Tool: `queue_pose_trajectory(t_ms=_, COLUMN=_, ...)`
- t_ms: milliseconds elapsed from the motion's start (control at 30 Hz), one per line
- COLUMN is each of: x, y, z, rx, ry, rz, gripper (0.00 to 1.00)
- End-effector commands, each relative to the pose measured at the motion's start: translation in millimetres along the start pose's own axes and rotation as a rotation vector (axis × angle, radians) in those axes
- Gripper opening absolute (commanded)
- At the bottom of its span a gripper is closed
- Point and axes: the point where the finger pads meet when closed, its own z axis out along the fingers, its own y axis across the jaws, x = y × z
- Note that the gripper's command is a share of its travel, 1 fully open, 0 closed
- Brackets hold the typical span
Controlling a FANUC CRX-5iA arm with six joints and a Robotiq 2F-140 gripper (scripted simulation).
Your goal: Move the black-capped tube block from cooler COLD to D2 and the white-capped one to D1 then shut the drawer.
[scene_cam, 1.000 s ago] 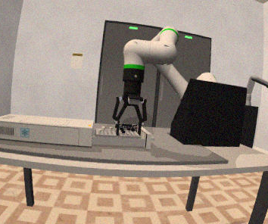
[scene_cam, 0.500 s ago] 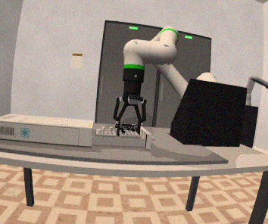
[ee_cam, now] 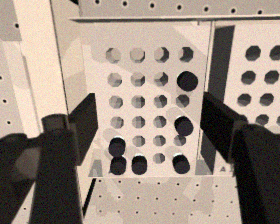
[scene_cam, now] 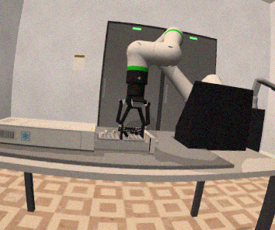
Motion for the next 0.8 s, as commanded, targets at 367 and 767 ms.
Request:
queue_pose_trajectory(t_ms=367, x=0.3, y=0.7, z=-1.0, rx=-0.002, ry=0.001, rz=0.000, gripper=0.22)
queue_pose_trajectory(t_ms=767, x=0.3, y=0.7, z=-1.0, rx=-0.002, ry=0.001, rz=0.000, gripper=0.10)
